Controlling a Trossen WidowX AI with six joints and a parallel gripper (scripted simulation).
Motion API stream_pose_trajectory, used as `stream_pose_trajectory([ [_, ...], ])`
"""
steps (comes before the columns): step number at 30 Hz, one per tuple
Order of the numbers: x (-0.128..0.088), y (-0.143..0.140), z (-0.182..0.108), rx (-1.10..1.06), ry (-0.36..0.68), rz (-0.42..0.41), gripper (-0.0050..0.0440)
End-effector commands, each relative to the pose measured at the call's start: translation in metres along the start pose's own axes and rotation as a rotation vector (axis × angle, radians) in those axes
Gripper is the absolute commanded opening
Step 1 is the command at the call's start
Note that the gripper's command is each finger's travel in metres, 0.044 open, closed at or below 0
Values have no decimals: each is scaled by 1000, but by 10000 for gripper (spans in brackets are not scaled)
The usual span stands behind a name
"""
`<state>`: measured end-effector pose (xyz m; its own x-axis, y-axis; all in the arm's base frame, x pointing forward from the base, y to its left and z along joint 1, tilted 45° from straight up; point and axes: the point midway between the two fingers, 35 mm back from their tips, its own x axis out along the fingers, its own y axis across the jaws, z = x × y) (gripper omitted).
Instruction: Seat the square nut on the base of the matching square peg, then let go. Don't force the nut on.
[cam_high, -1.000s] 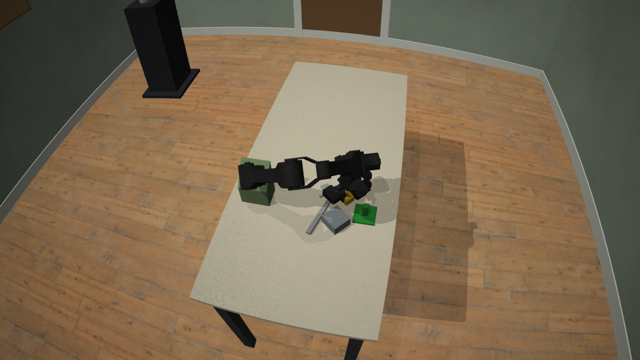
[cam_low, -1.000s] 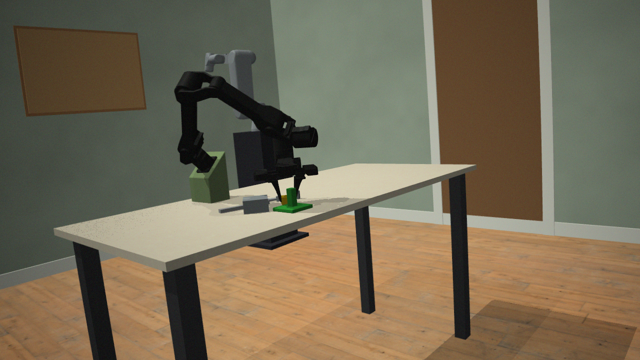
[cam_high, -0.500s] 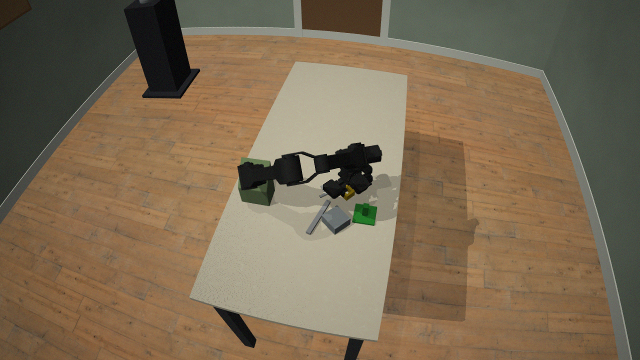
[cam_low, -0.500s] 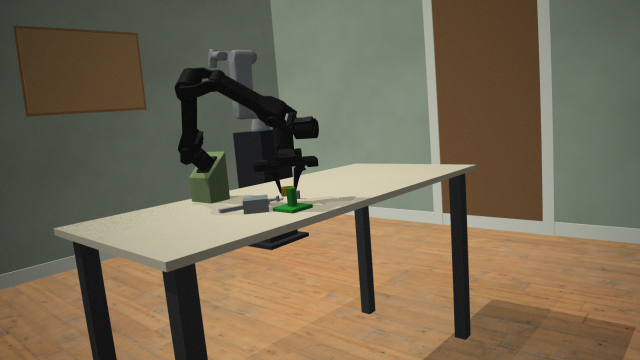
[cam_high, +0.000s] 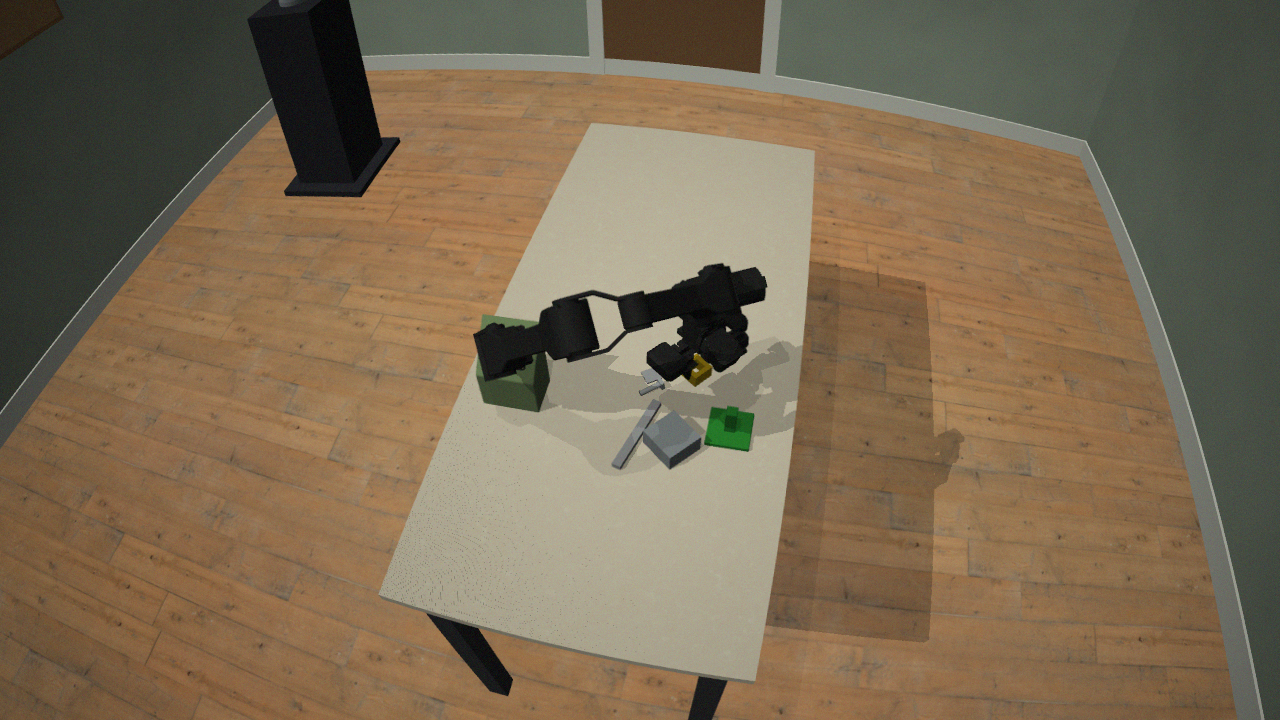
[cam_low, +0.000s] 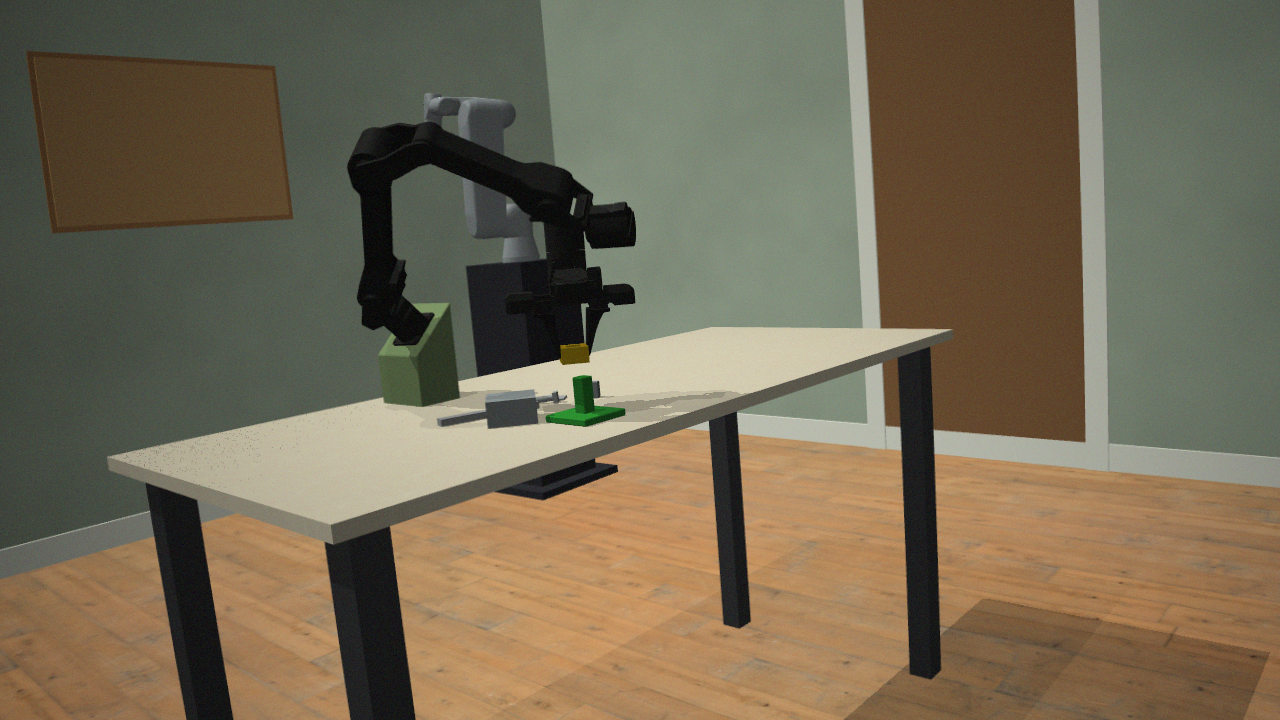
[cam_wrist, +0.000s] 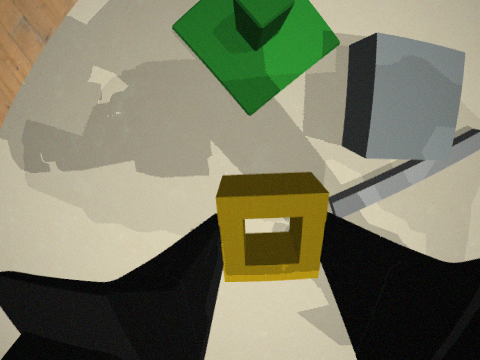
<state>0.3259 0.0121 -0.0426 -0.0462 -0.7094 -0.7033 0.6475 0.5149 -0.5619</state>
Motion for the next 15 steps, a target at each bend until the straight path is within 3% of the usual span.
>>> stream_pose_trajectory([
  [1,-21,2,7,24,-11,28,-50],
  [15,-56,-4,4,25,-13,25,-50],
])
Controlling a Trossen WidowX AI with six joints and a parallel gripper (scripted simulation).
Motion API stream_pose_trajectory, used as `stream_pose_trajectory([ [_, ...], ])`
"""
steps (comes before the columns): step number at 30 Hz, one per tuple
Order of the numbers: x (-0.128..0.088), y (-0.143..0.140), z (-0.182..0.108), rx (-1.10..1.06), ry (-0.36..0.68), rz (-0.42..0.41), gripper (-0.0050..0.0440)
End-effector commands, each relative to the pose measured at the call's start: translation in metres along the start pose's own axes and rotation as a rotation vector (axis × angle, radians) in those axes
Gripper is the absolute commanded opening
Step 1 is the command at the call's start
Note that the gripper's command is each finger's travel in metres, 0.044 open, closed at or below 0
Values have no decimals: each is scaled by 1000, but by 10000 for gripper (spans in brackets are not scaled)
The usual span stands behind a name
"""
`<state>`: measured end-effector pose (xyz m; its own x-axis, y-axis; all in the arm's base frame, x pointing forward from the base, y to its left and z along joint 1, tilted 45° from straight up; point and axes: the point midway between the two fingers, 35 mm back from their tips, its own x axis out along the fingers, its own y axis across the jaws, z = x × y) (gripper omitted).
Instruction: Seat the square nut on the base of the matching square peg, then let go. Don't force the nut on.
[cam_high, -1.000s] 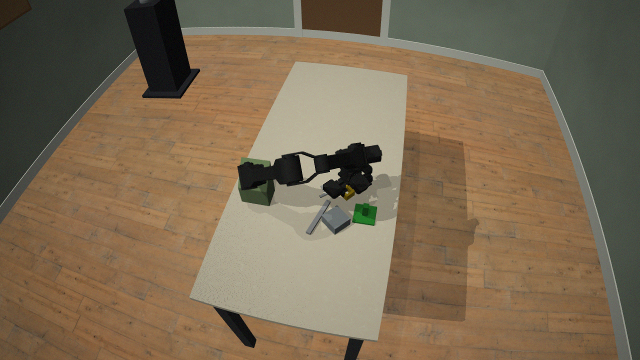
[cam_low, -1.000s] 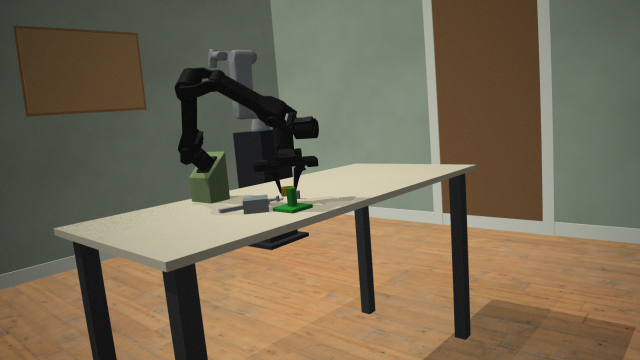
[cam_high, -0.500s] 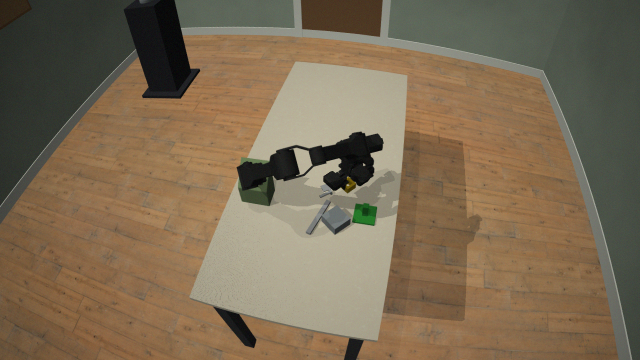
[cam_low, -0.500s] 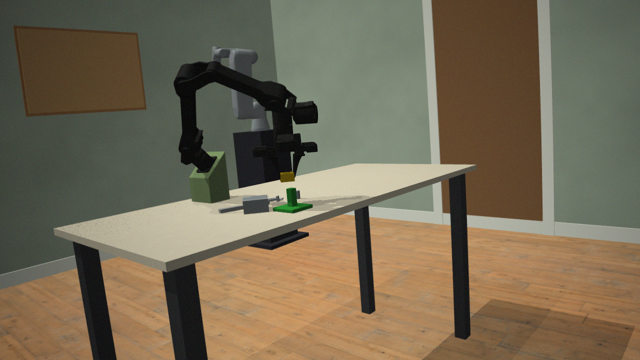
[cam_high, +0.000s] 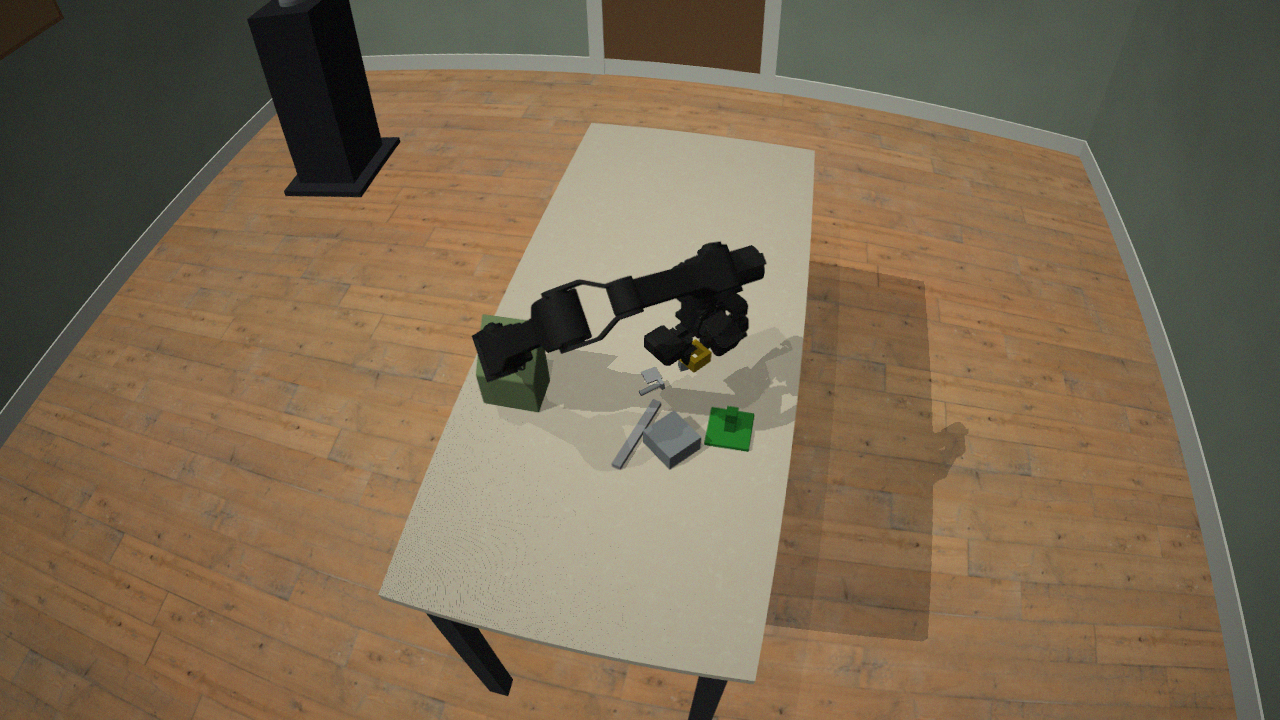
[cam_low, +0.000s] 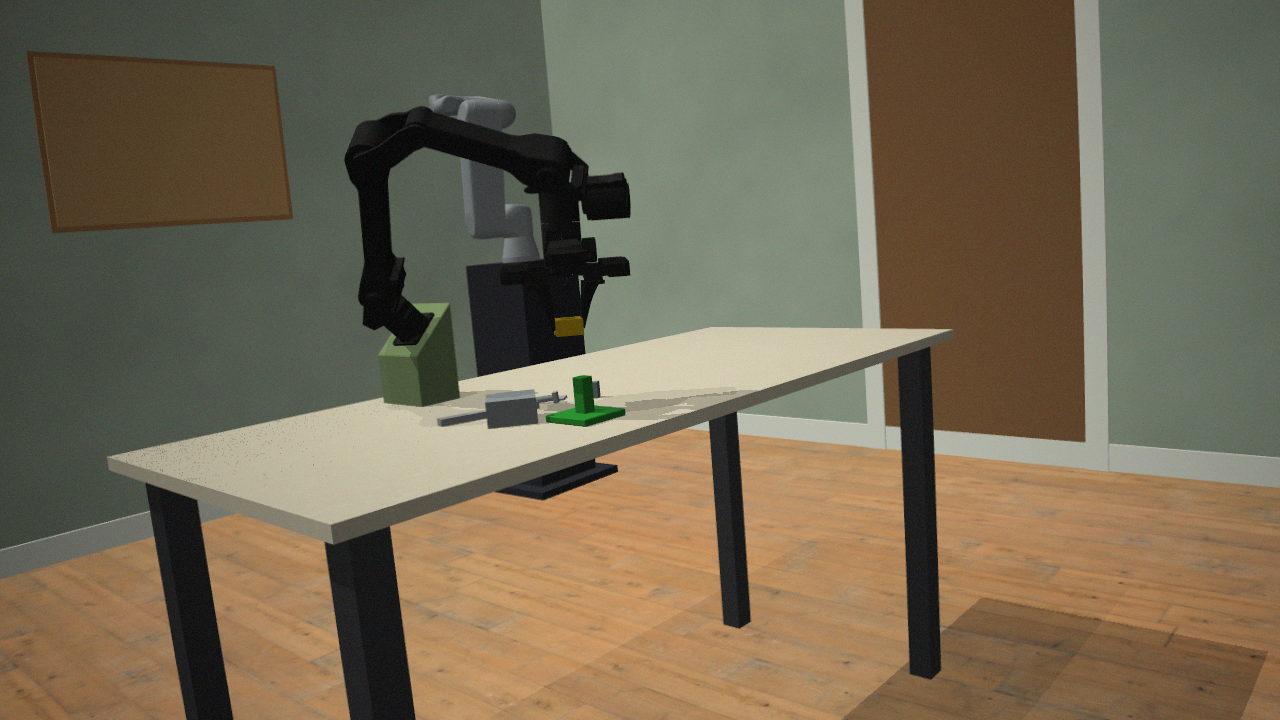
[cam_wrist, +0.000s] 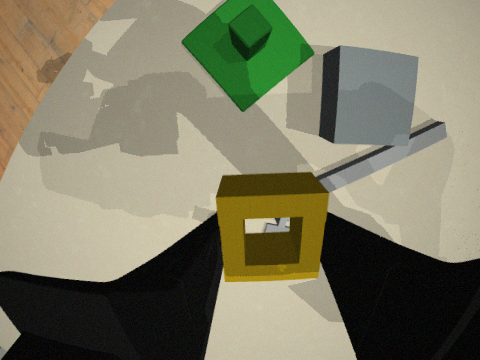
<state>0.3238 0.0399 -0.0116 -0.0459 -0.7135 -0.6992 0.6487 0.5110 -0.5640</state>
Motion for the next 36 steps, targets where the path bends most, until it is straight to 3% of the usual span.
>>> stream_pose_trajectory([
  [1,-16,1,6,23,-8,29,-50],
  [9,-15,2,12,-19,-9,30,-50],
  [36,8,3,90,-558,-18,28,-50],
])
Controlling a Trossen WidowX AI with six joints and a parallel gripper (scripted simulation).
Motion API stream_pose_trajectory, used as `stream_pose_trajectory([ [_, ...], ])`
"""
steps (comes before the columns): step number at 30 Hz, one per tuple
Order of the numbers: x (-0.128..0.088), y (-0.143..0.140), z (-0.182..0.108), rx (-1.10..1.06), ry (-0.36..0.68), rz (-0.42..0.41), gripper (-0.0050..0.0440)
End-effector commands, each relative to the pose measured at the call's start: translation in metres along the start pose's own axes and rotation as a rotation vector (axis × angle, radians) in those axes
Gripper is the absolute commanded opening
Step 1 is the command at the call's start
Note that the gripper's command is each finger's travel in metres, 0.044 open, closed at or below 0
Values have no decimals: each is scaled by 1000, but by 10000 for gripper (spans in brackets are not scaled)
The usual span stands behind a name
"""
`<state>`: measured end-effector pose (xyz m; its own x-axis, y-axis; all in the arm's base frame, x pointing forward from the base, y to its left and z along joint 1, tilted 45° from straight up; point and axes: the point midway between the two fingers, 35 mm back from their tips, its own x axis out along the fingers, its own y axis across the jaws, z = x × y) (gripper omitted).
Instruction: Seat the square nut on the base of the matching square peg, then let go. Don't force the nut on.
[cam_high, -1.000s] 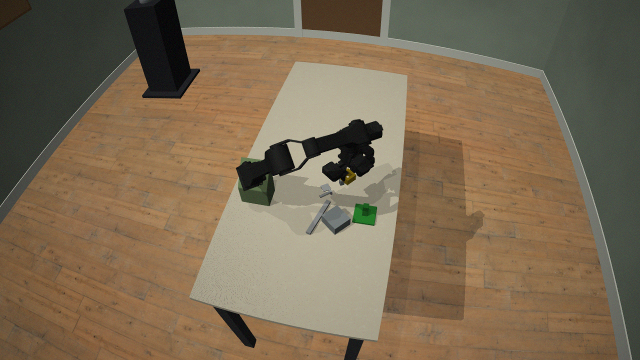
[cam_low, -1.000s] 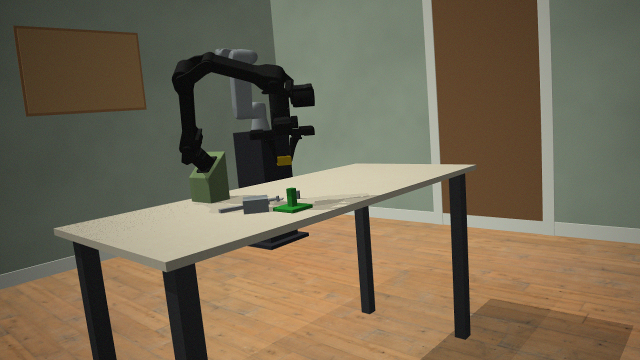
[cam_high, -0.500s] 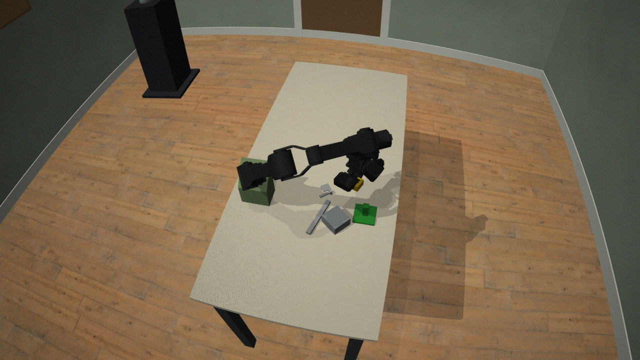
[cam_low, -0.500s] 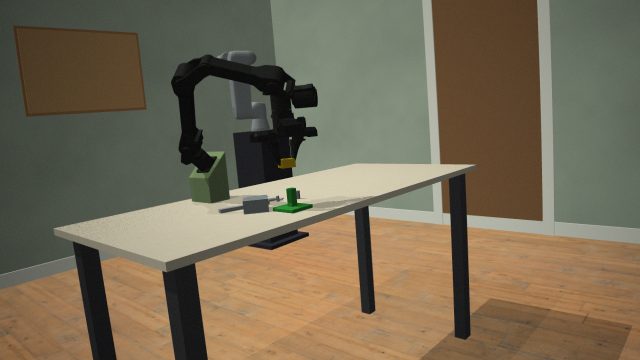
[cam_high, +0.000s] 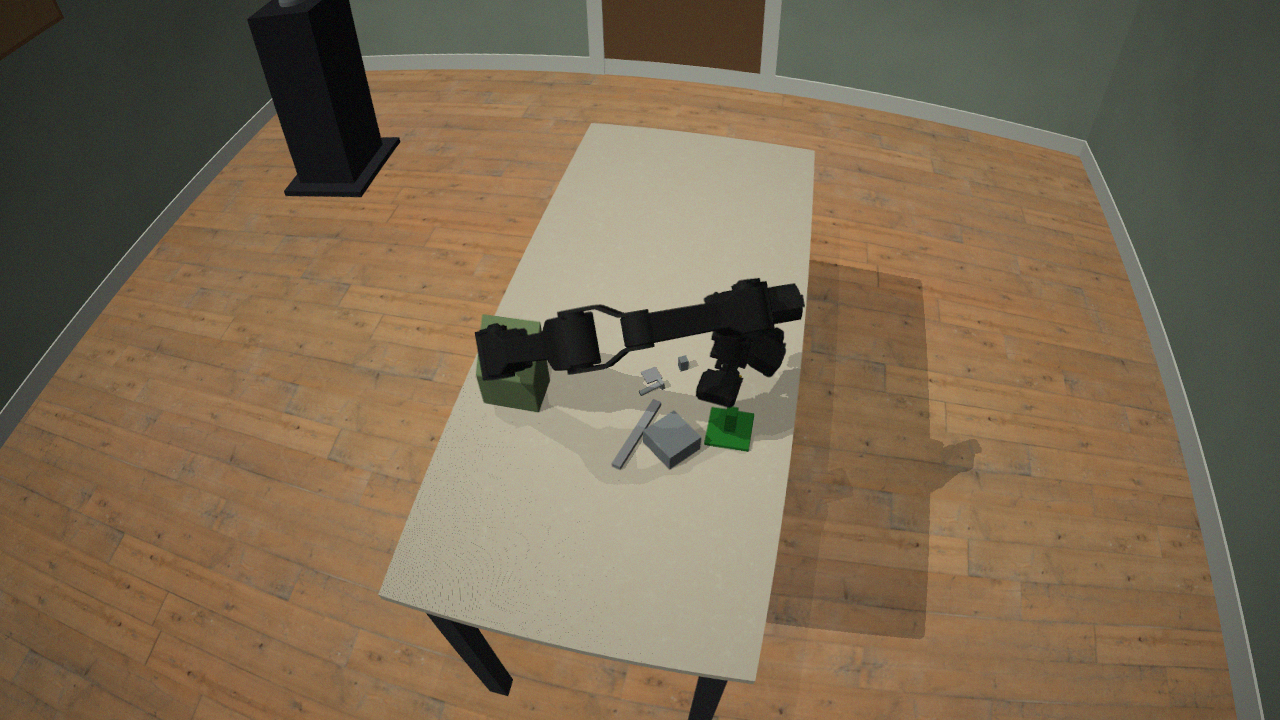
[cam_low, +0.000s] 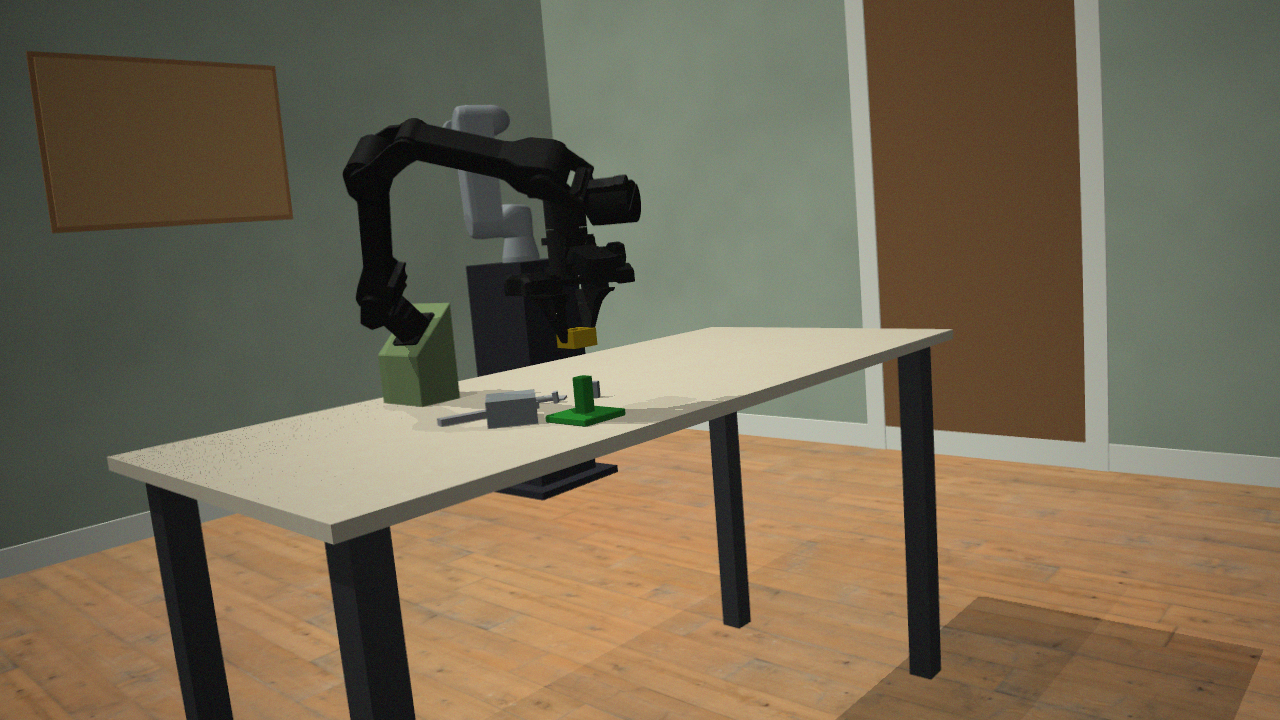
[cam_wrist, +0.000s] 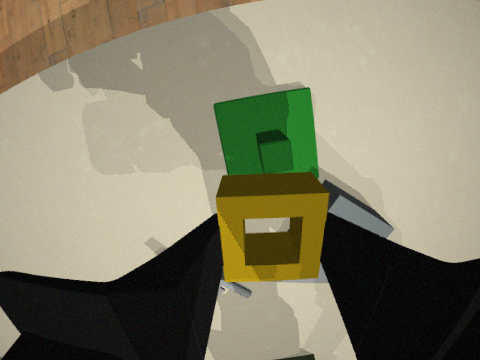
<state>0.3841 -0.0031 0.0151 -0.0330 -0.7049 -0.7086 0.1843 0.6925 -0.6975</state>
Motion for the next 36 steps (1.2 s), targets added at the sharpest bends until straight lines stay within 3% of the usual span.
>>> stream_pose_trajectory([
  [1,0,-7,13,-56,-14,6,-50],
  [36,30,-12,21,-123,-15,1,-50],
])
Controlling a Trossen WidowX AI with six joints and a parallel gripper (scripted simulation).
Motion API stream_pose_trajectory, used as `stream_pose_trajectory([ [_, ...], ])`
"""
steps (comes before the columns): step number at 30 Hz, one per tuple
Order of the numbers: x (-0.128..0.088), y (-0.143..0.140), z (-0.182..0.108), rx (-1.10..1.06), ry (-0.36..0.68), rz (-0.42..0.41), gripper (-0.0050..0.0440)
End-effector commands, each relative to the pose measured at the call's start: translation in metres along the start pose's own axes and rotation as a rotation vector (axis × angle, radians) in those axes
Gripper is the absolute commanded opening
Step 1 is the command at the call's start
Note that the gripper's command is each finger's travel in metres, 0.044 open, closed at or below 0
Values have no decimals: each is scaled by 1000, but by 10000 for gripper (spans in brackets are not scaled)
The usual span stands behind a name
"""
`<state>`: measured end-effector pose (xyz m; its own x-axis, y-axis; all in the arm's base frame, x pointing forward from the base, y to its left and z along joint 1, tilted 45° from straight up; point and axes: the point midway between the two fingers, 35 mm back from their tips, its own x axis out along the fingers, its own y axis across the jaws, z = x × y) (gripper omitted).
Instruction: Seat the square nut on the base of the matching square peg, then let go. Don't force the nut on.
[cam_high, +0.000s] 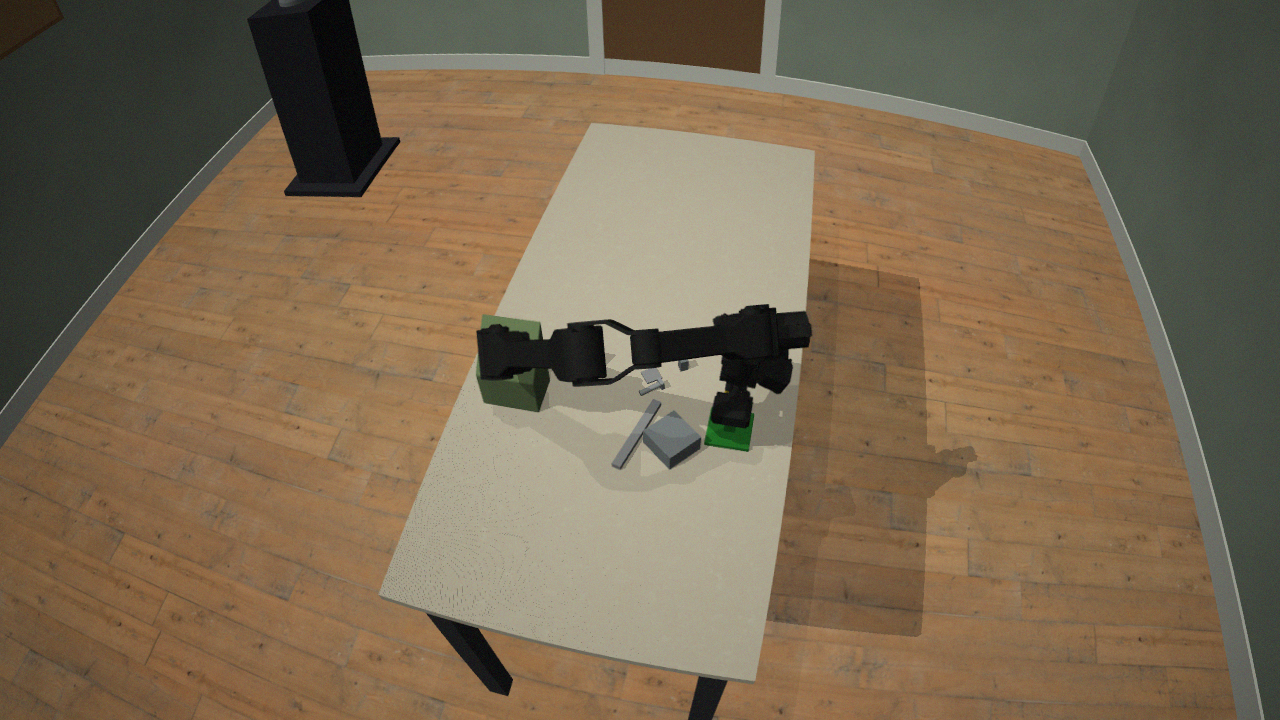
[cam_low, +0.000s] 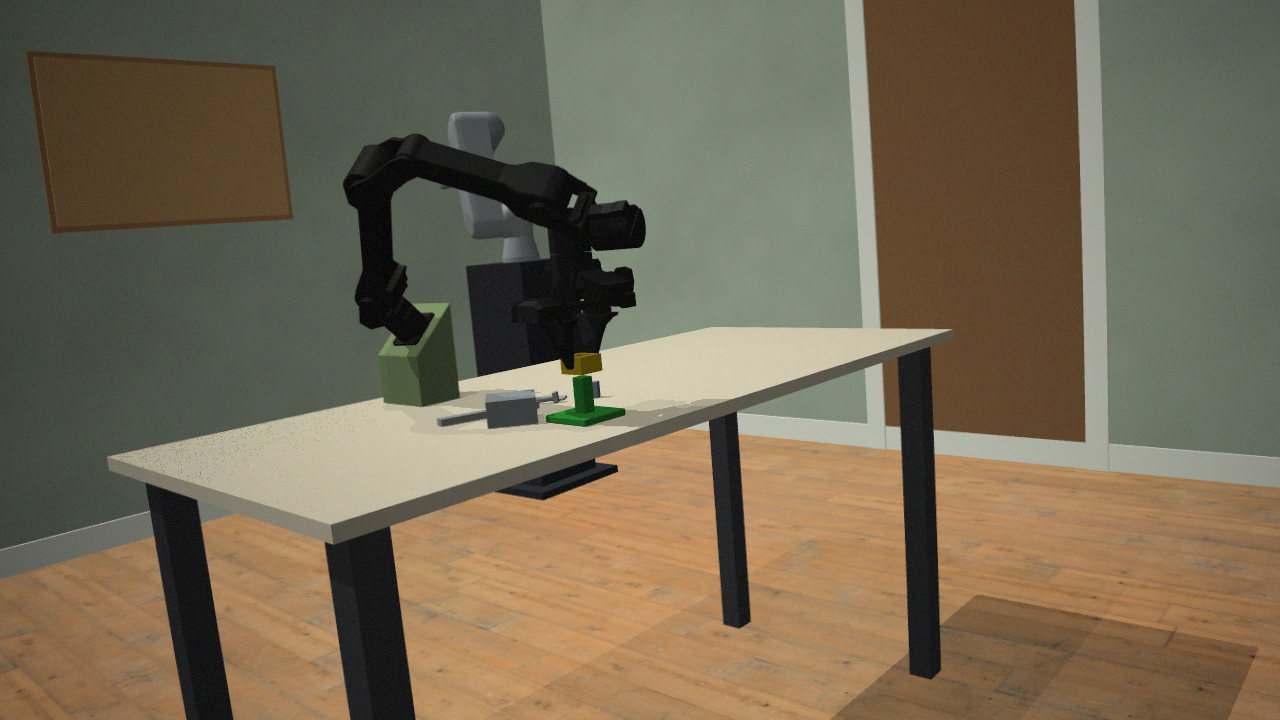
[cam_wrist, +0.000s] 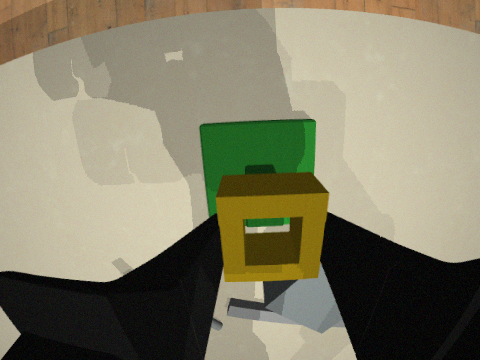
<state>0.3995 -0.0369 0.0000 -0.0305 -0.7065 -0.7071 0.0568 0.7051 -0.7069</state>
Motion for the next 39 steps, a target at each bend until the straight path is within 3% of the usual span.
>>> stream_pose_trajectory([
  [1,-4,-3,2,6,-12,2,-50],
  [39,0,-2,1,6,-12,1,-50],
])
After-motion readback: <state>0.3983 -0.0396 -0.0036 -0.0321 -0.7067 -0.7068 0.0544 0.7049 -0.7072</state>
